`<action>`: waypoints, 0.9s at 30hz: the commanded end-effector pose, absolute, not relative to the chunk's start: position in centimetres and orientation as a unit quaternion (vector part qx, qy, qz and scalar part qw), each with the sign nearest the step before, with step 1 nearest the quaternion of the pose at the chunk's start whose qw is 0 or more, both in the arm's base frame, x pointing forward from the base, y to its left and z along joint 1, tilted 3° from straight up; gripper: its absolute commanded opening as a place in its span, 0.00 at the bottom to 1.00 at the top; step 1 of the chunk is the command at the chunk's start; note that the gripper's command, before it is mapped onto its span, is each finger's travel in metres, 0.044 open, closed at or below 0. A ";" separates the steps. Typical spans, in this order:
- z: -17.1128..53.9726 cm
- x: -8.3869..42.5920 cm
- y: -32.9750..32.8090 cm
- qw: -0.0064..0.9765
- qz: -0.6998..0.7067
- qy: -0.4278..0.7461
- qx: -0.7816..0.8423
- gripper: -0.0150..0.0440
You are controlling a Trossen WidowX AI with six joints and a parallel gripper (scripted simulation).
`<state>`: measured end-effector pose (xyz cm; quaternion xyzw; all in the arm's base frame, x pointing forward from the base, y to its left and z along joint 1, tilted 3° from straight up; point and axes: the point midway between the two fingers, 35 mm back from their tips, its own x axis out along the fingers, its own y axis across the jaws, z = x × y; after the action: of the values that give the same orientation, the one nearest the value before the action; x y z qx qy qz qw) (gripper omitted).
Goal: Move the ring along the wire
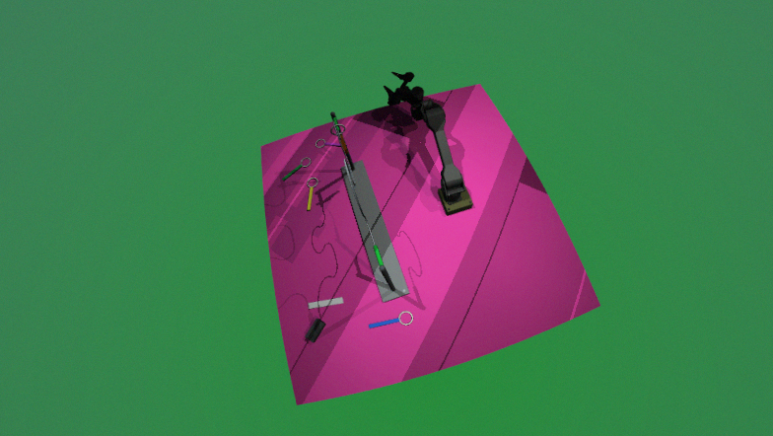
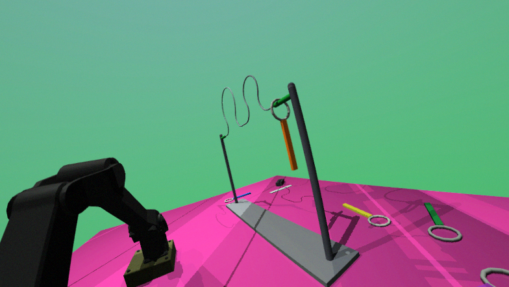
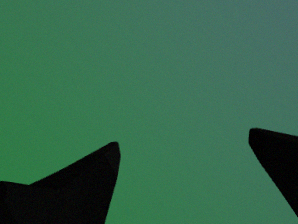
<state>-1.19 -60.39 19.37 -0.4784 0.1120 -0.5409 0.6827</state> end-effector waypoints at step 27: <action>18.3 19.1 -38.3 0.969 -0.181 -0.020 -0.167 0.53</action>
<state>18.06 -40.94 18.42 -0.2013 -0.0158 -0.2170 0.9551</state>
